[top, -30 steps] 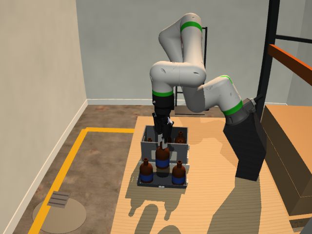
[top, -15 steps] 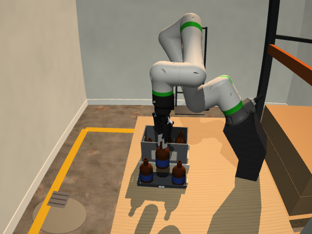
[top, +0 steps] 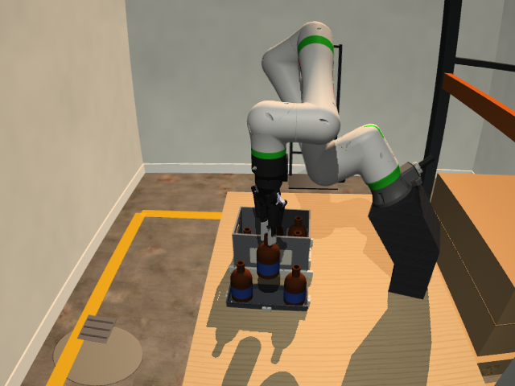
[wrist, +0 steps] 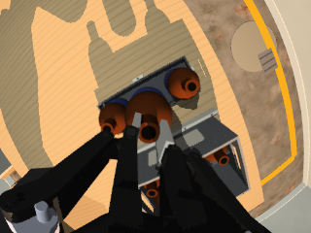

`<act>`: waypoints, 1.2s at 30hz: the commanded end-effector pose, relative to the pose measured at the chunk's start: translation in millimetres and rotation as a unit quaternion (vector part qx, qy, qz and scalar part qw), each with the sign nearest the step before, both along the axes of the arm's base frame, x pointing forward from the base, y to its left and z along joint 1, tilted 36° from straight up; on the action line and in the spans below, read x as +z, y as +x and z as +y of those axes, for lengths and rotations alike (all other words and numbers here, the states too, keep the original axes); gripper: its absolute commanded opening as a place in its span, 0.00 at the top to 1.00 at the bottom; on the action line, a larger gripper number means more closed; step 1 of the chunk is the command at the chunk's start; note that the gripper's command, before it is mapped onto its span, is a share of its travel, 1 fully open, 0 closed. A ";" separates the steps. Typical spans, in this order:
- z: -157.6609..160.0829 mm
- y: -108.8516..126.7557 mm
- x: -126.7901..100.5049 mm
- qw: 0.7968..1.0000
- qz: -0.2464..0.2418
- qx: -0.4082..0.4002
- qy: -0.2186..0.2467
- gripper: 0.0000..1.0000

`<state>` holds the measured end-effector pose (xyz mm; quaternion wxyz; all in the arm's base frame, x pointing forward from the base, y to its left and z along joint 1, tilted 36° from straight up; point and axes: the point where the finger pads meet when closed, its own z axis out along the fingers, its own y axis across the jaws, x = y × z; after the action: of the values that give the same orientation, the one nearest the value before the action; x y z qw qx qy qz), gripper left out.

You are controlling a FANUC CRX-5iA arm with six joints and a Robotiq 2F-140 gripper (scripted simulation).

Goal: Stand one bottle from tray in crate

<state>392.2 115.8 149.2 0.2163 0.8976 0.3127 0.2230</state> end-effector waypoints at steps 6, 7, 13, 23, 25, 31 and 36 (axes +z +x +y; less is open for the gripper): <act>0.2 0.0 0.2 1.000 0.000 0.000 0.000 1.00; 0.2 0.0 0.2 1.000 0.000 0.000 0.000 1.00; 0.3 -0.2 0.4 1.000 0.000 0.000 0.000 1.00; 1.0 -1.8 2.8 1.000 0.000 0.000 0.000 1.00; 1.4 -2.5 3.9 1.000 0.000 0.000 0.000 1.00; 2.7 -5.4 8.2 1.000 0.000 0.000 0.000 1.00; 3.8 -7.8 11.8 1.000 0.000 0.000 0.000 1.00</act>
<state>385.9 118.8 158.8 0.2163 0.8976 0.3128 0.2230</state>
